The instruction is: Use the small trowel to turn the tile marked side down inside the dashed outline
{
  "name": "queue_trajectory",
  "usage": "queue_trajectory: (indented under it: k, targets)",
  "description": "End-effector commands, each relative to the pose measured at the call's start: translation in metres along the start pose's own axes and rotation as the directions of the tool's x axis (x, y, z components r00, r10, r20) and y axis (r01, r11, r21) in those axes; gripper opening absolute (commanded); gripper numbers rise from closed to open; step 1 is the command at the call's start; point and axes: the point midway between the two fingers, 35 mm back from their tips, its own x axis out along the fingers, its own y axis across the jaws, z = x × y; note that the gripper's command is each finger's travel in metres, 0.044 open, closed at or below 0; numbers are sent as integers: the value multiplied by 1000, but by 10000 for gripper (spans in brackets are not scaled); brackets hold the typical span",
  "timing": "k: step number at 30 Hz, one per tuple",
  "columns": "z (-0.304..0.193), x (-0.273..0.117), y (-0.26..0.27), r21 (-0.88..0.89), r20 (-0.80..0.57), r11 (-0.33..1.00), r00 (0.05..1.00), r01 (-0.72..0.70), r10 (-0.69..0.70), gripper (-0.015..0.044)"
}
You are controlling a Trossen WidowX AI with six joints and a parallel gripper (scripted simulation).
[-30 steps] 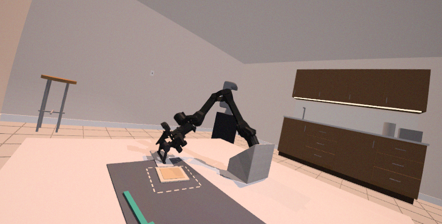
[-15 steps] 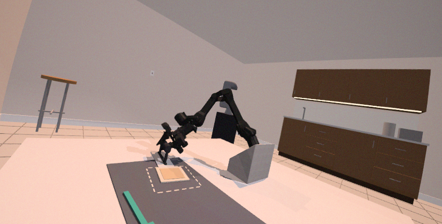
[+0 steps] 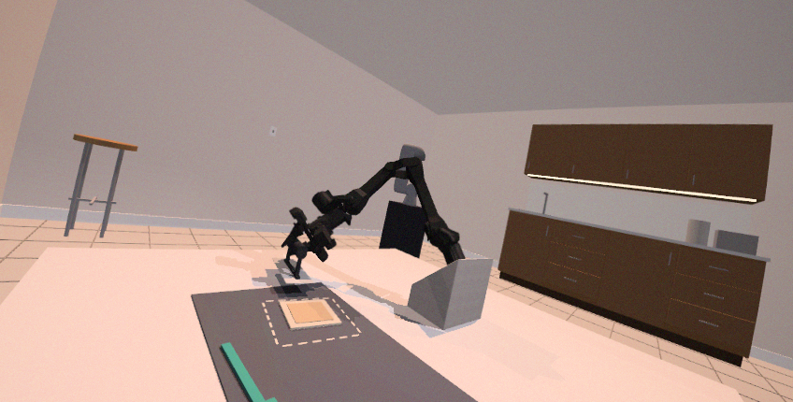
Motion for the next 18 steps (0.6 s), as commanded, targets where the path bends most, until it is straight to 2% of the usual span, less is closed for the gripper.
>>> queue_trajectory:
  k: [1, 5, 18]
  targets:
    - [-3, -3, -8, -6, 3, 1000, 1000, 19, -19, 0]
    - [4, 2, -9, 2, 12, 1000, 1000, 15, -15, 0]
    - [71, 36, -23, 64, 87, 997, 996, -33, 27, 0]
